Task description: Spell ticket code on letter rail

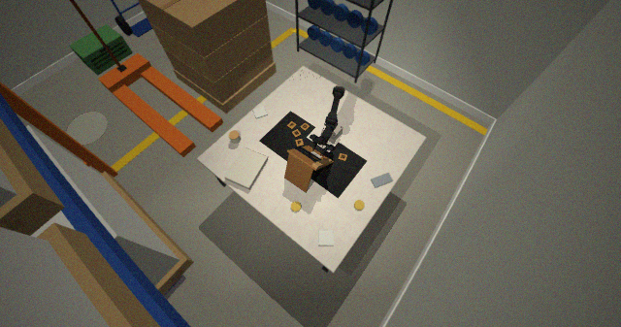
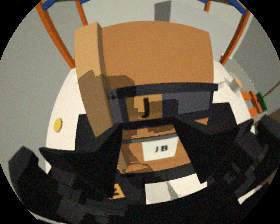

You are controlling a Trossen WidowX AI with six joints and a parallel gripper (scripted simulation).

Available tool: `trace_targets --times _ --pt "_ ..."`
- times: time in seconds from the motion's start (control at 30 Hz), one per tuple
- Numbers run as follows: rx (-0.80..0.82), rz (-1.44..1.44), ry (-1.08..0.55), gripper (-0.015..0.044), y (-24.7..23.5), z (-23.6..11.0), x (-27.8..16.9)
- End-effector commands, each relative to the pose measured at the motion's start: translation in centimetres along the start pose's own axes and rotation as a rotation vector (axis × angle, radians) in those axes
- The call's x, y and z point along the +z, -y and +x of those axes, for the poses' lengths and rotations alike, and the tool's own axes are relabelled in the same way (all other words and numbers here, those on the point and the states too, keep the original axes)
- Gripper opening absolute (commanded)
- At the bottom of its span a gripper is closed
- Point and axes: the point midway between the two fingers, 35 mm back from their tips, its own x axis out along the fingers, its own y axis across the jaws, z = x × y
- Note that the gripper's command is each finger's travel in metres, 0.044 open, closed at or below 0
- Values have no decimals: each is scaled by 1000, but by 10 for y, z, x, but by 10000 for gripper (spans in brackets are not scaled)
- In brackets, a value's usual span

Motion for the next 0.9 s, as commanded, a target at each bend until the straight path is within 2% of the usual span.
trace_targets --times 0.0,0.03,0.4,0.77,0.87 --pt "-2 5 3 295 1 -3 2" --pt "-2 5 3 295 1 -3 2" --pt "0 0 0 6 0 -1 0" --pt "-1 -1 -7 0 0 0 1" --pt "-16 -20 -104 0 4 4 6"
